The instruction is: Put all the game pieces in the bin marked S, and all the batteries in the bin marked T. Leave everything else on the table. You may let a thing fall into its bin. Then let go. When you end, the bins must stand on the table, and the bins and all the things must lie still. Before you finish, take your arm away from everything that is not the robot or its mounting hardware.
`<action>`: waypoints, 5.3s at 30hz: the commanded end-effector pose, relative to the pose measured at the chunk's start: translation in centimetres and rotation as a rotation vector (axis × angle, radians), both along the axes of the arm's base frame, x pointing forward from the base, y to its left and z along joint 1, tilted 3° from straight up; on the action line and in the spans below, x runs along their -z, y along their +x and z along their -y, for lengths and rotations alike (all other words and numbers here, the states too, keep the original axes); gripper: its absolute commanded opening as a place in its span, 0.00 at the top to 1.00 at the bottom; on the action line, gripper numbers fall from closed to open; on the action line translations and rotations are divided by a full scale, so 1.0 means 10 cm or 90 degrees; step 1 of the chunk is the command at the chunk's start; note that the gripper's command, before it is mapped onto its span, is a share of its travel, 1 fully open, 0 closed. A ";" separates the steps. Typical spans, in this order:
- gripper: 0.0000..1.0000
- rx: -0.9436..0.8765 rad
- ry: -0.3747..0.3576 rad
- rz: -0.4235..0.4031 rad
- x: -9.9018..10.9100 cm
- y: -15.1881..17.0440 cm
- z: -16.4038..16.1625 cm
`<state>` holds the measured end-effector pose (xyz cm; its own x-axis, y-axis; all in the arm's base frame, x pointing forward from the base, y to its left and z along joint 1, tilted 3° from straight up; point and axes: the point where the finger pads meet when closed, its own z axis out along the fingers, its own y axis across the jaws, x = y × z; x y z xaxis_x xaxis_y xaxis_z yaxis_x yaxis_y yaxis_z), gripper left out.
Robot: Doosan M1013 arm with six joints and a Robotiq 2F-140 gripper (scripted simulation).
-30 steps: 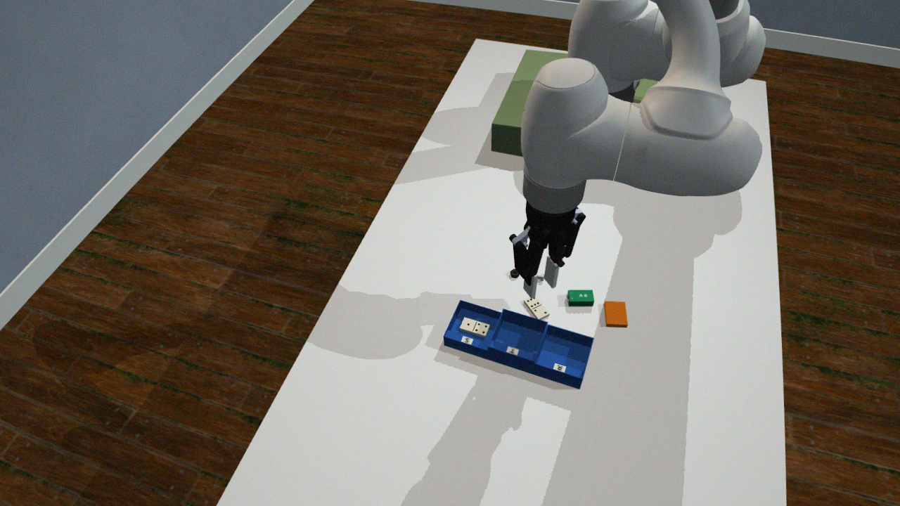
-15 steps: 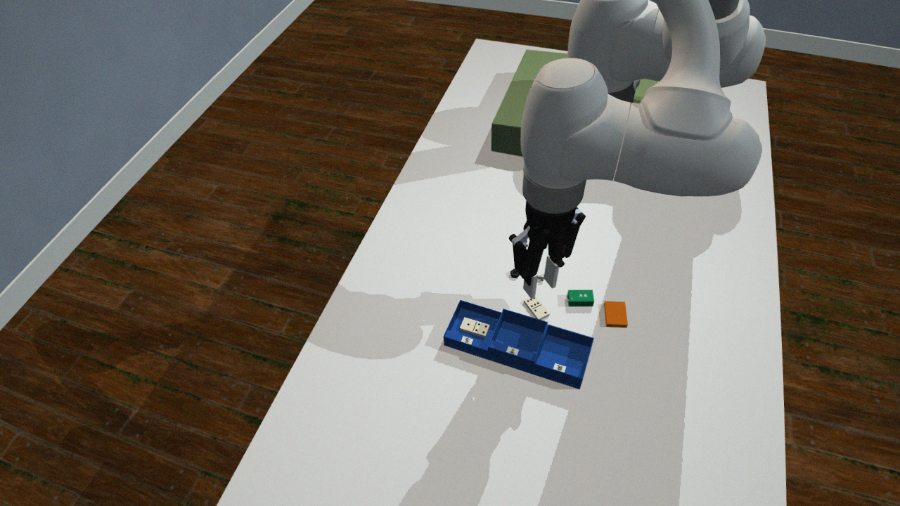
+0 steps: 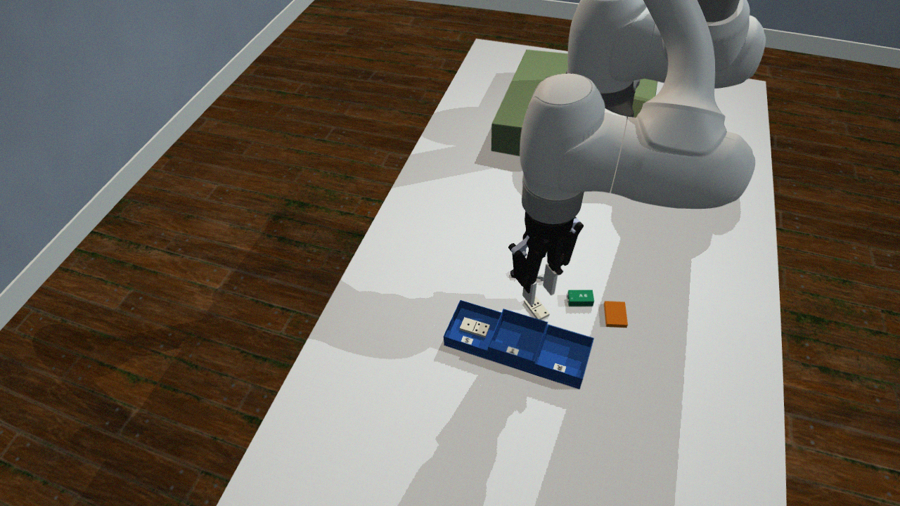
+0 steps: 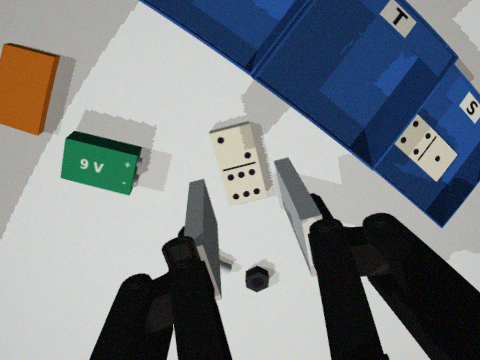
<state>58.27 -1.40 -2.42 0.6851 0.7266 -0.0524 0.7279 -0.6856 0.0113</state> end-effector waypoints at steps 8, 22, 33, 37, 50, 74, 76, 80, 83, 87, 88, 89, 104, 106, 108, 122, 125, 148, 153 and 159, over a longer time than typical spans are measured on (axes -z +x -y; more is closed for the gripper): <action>0.75 0.000 0.000 0.000 0.33 -0.01 0.01; 0.75 0.000 0.000 0.000 0.45 -0.01 0.02; 0.75 0.000 0.000 0.000 0.45 -0.01 0.02; 0.87 0.000 0.000 0.000 0.45 -0.01 0.02; 0.87 0.000 0.000 0.000 0.45 -0.01 0.02; 0.87 0.000 0.000 0.000 0.21 0.00 0.01; 0.87 0.000 0.000 0.000 0.15 0.00 0.01; 0.87 0.000 0.000 0.000 0.01 0.00 0.00; 0.87 0.000 0.000 0.000 -0.02 0.00 0.00; 0.87 0.000 0.000 0.000 -0.15 0.01 -0.01; 0.87 0.000 0.000 0.000 -0.15 0.01 -0.01; 0.87 0.000 0.000 0.000 -0.15 0.01 -0.01; 0.87 0.000 0.000 0.000 -0.22 0.01 -0.01; 0.87 0.000 0.000 0.000 -0.22 0.01 -0.01; 0.87 0.000 0.000 0.000 -0.22 0.05 0.04; 0.87 -0.154 0.003 -0.007 -0.23 0.50 0.60; 0.87 -0.211 0.002 -0.009 -0.24 0.61 0.74; 0.87 -0.444 0.012 -0.020 -0.24 0.80 0.98; 0.87 -0.444 0.012 -0.020 -0.24 0.80 0.98; 0.87 -0.444 0.012 -0.020 -0.24 0.80 0.97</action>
<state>66.26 -11.14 -0.01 0.0559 0.9973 -0.0474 0.9981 -0.0572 -0.0249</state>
